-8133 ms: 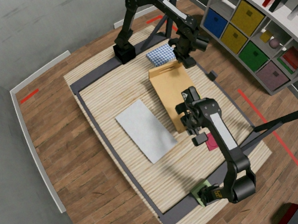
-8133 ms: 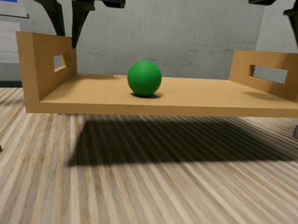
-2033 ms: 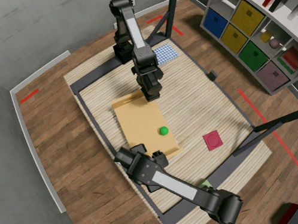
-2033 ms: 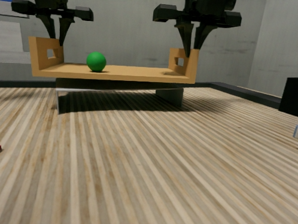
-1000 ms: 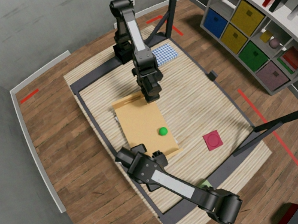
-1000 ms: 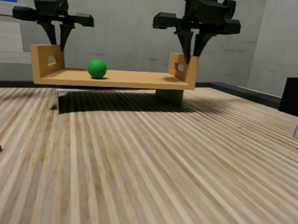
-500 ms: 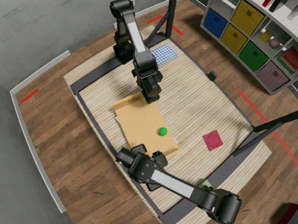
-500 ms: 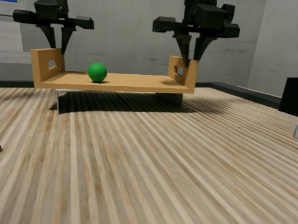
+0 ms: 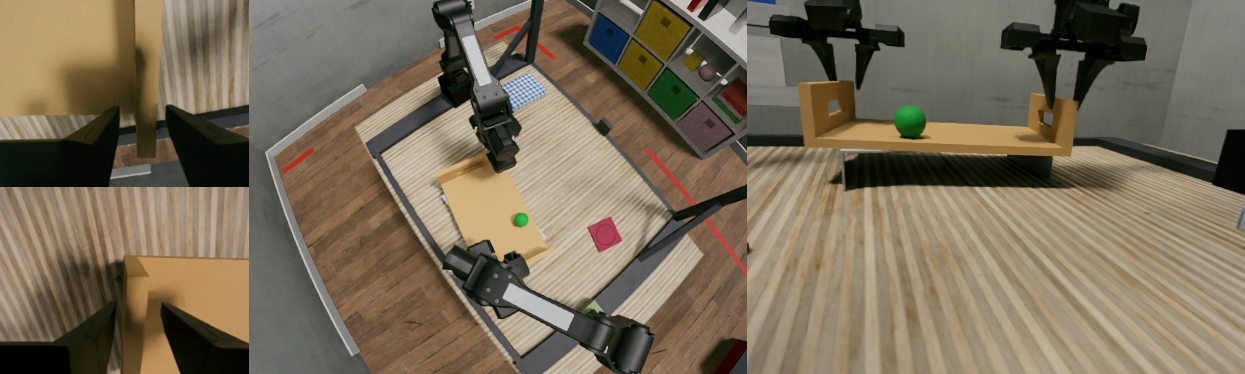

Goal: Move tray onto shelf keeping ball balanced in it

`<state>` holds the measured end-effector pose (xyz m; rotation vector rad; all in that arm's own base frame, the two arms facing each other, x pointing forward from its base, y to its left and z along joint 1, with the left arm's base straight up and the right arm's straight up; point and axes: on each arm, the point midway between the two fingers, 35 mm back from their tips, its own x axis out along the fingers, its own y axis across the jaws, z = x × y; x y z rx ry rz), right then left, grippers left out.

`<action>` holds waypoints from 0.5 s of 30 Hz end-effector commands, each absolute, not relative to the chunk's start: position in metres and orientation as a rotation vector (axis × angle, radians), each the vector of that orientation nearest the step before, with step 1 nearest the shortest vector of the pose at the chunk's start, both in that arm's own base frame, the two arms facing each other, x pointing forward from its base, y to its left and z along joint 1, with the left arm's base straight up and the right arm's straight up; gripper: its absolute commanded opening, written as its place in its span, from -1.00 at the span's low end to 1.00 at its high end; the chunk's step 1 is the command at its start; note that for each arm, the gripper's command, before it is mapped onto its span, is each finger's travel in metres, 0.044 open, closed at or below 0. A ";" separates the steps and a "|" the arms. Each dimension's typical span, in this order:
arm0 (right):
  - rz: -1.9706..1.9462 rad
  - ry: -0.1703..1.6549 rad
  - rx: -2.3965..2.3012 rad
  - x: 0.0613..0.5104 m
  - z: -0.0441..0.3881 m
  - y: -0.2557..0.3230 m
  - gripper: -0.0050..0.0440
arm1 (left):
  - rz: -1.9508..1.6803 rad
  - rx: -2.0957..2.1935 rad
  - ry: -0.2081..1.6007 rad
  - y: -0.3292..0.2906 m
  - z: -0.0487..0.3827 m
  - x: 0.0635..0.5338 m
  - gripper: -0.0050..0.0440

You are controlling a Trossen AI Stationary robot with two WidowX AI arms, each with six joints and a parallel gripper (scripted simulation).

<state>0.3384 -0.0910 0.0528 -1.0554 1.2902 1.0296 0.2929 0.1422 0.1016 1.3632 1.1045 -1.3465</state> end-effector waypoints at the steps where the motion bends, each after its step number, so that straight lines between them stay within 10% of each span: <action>1: 1.007 1.264 -1.080 0.346 0.062 -0.091 -0.12 | -1.299 1.399 1.090 0.144 0.120 0.297 -0.12; 15: 1.007 1.264 -1.080 0.346 0.062 -0.091 -0.12 | -1.302 1.396 1.090 0.143 0.158 0.296 -0.12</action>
